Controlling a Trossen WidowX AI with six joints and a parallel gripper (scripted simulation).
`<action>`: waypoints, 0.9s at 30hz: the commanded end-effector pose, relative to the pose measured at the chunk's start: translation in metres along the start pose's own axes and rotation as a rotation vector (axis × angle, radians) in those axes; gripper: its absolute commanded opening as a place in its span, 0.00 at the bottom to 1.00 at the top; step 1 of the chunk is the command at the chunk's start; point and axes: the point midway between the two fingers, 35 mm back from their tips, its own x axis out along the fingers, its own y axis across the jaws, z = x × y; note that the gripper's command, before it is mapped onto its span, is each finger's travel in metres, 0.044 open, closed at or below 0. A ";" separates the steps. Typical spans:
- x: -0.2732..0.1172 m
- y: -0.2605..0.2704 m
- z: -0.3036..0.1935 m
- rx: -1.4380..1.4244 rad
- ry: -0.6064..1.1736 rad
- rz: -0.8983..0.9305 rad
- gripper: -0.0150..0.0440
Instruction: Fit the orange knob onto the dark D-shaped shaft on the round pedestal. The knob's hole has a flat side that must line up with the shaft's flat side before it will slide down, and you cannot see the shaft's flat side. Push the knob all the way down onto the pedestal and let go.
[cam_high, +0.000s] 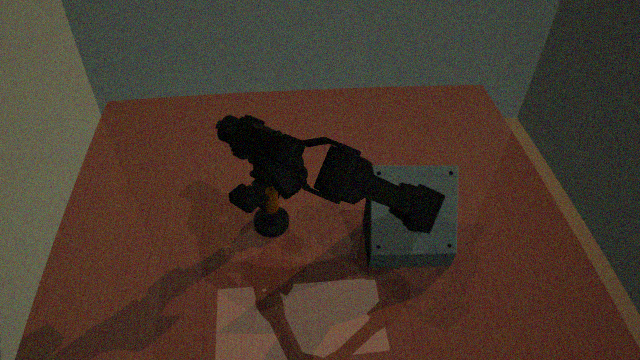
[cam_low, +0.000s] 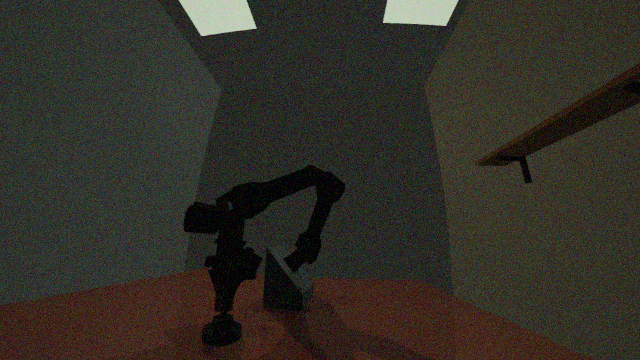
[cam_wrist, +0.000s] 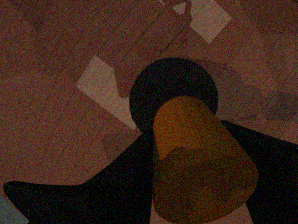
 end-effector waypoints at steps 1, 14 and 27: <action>0.000 0.000 -0.001 -0.004 0.002 -0.001 0.25; -0.003 -0.001 -0.001 0.312 0.002 -0.001 0.25; -0.001 0.000 0.000 1.155 0.002 -0.002 0.25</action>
